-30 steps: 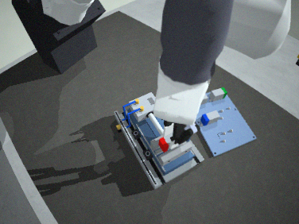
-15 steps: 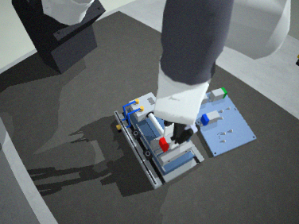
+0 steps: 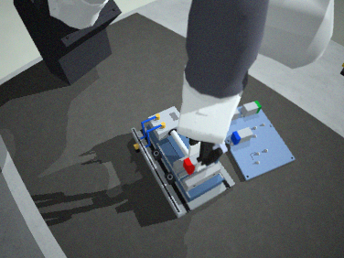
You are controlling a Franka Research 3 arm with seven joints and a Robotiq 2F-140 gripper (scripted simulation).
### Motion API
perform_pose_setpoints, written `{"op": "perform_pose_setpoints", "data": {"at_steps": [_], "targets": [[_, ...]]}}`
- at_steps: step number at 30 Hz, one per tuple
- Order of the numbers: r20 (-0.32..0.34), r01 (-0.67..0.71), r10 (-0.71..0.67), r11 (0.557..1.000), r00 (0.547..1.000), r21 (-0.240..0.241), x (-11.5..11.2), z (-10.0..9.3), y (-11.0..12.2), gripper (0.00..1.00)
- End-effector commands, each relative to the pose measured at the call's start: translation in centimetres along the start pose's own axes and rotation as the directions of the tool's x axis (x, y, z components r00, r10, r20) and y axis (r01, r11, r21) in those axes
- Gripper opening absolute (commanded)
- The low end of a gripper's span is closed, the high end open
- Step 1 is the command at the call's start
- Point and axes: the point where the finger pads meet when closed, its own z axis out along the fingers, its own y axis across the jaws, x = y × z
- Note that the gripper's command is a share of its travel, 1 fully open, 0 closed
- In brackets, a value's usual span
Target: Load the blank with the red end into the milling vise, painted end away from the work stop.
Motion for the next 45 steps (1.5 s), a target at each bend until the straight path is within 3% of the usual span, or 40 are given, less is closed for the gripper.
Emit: {"op": "perform_pose_setpoints", "data": {"at_steps": [1,45], "targets": [[-0.004,-0.001,0.001,1.0,1.0,0.004,0.14,0.01,-0.09,0.0],[-0.002,0.0,0.0,1.0,1.0,0.002,-0.2,0.32,0.06,0.0]]}}
